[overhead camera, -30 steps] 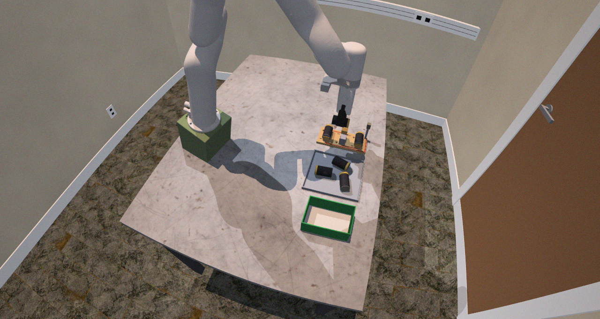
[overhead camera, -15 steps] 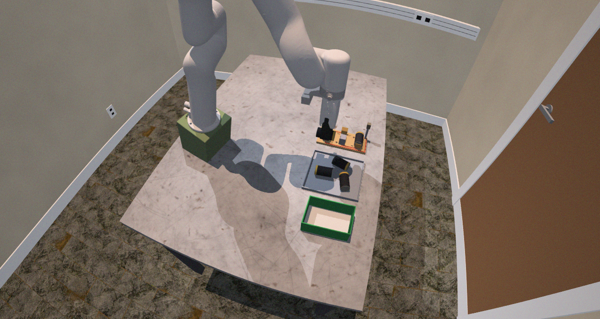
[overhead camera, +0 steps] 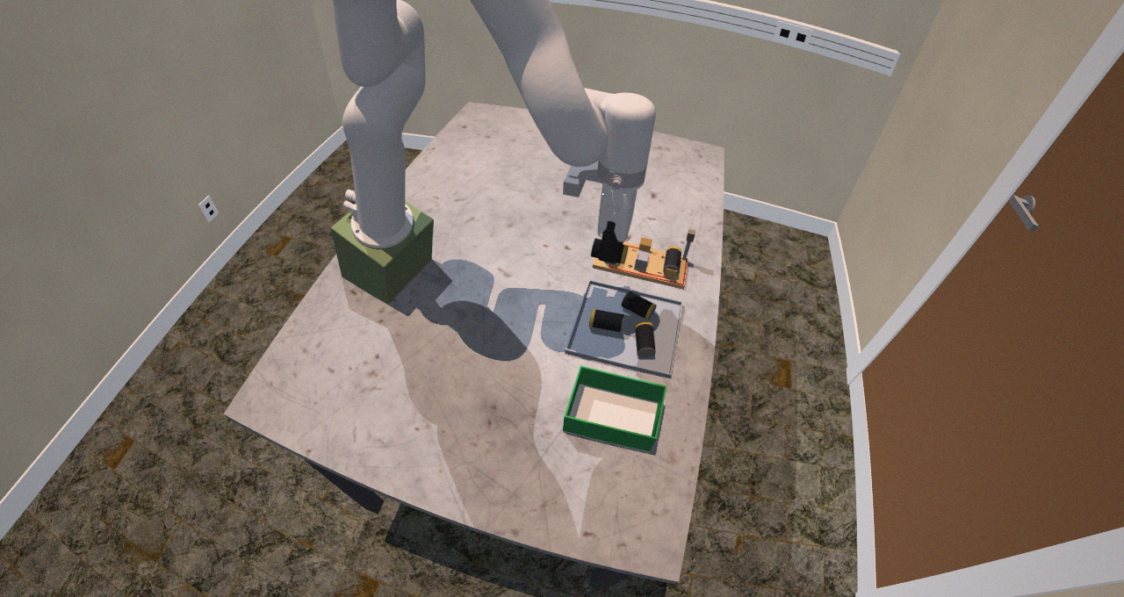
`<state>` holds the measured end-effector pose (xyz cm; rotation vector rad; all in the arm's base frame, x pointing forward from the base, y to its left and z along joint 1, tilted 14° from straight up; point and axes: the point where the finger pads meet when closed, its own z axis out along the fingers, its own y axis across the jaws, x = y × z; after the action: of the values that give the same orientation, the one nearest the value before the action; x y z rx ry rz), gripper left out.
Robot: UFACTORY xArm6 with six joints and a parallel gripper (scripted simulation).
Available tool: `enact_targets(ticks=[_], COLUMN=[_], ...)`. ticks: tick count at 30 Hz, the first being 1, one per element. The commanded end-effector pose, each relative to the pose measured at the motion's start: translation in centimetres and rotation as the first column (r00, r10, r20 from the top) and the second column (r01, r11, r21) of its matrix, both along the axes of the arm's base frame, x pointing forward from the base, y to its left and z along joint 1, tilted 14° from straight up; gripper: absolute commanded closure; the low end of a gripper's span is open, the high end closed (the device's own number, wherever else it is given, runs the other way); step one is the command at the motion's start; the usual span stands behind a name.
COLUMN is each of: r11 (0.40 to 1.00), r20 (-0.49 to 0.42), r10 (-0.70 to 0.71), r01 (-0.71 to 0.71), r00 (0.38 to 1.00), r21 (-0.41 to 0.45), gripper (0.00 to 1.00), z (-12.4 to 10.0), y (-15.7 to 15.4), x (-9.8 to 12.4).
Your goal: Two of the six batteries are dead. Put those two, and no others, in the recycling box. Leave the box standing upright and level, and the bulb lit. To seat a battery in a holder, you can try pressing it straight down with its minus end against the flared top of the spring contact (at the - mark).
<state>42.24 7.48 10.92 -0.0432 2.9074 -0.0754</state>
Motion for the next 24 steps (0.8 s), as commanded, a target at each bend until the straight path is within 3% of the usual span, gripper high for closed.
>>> enact_targets(ticks=[1, 4, 11, 24], r11=[1.000, 1.000, 1.000, 1.000], r20=[0.004, 0.004, 0.004, 0.004], r10=[0.000, 0.000, 0.000, 0.000], r01=[0.000, 0.000, 0.000, 0.000], r00=[1.000, 1.000, 1.000, 1.000], r21=[0.001, 0.001, 0.001, 0.001], gripper=[0.72, 0.72, 0.72, 0.72], z=[0.2, -0.7, -7.1, -7.4], y=[0.0, 0.0, -0.3, -0.3], x=[0.1, 0.3, 1.9, 1.9])
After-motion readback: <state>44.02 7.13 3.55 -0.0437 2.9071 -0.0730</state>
